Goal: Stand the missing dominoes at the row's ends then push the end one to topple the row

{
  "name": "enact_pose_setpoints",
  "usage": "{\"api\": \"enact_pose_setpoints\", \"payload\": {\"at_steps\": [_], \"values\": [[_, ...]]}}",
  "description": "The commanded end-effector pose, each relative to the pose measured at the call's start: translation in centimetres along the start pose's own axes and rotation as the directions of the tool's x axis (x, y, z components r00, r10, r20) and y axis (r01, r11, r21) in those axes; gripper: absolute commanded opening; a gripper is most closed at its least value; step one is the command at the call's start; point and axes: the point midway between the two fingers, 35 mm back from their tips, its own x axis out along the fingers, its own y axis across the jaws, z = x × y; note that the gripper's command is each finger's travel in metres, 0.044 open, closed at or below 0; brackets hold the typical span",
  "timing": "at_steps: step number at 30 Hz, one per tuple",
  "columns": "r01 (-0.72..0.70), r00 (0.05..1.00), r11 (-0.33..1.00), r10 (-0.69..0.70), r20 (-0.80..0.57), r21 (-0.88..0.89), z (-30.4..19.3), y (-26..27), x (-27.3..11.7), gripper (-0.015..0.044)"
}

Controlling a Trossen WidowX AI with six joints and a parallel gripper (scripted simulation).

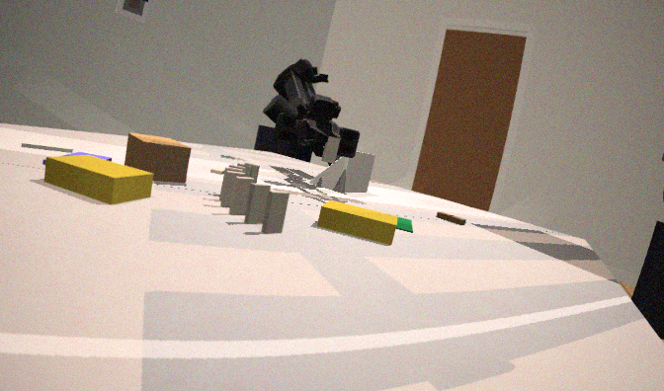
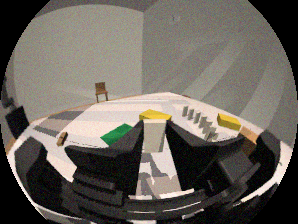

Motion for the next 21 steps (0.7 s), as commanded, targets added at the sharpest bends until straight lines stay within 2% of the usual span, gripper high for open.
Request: {"api": "enact_pose_setpoints", "payload": {"at_steps": [1, 21], "values": [[0.005, 1.000, 1.000, -0.005, 0.012, -0.015, 0.06, 0.18, -0.15, 0.0107], [0.001, 1.000, 1.000, -0.001, 0.004, -0.017, -0.83, 0.05, -0.02, 0.0107]]}}
